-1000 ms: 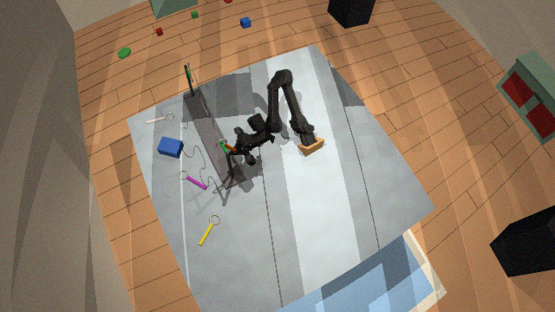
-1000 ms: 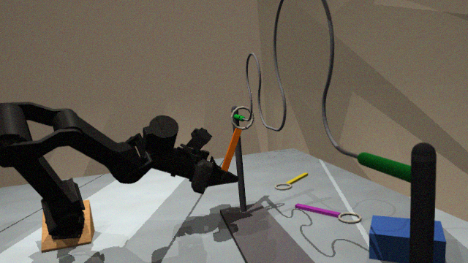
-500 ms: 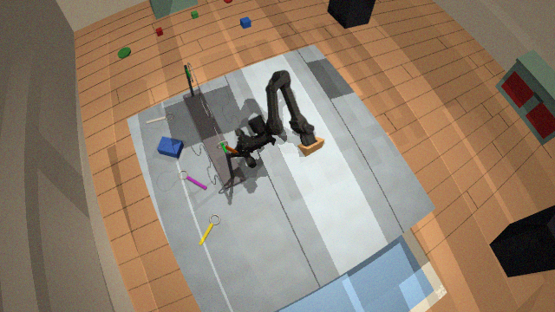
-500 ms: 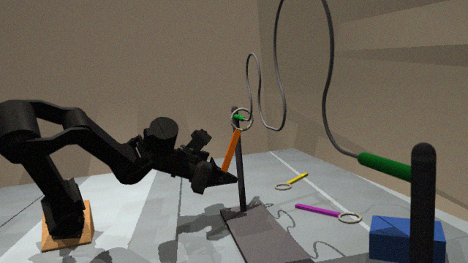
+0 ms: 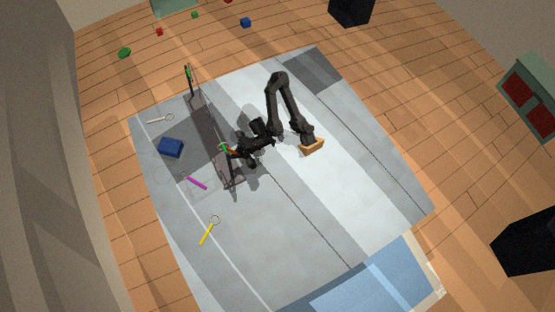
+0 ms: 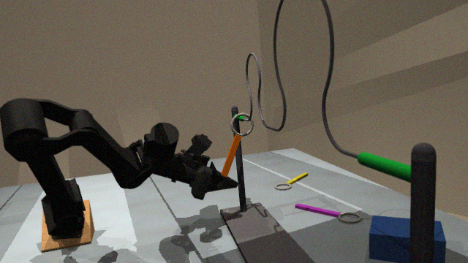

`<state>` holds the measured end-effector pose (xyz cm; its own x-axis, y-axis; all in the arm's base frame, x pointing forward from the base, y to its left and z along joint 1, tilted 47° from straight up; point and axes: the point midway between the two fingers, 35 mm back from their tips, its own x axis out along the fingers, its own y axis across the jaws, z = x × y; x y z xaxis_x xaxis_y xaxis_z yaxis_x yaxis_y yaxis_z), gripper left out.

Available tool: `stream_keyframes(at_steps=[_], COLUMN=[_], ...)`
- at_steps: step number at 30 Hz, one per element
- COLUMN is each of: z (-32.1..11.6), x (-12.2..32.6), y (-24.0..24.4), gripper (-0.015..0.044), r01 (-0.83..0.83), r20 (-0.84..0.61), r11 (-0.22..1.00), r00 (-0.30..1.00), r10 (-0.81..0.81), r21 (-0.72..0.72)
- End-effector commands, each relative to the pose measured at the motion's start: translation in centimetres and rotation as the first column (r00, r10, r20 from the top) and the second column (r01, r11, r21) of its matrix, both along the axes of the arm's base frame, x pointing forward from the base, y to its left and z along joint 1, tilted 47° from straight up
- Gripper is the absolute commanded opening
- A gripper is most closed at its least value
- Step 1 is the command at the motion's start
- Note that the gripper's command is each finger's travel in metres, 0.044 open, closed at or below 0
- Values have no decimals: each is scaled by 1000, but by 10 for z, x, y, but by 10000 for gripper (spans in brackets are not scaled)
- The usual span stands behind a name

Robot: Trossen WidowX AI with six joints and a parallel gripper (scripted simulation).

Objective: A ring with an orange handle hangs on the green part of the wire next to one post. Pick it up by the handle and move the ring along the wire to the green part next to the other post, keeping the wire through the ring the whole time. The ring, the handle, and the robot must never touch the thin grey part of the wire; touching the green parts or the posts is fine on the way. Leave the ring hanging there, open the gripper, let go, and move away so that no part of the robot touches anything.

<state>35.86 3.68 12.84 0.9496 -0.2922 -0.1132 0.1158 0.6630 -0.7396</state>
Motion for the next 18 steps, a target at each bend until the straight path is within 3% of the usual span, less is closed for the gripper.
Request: stream_keyframes(at_steps=[1, 11, 18], z=[-1, -1, 0], x=[-1, -1, 0], y=[0, 0, 0], gripper=[-150, -150, 34], r01=[-4, -4, -1], r20=[-3, -3, 0], r11=[1000, 1000, 1000], r00=[1000, 1000, 1000], r10=[4, 4, 1], r21=[-3, -3, 0])
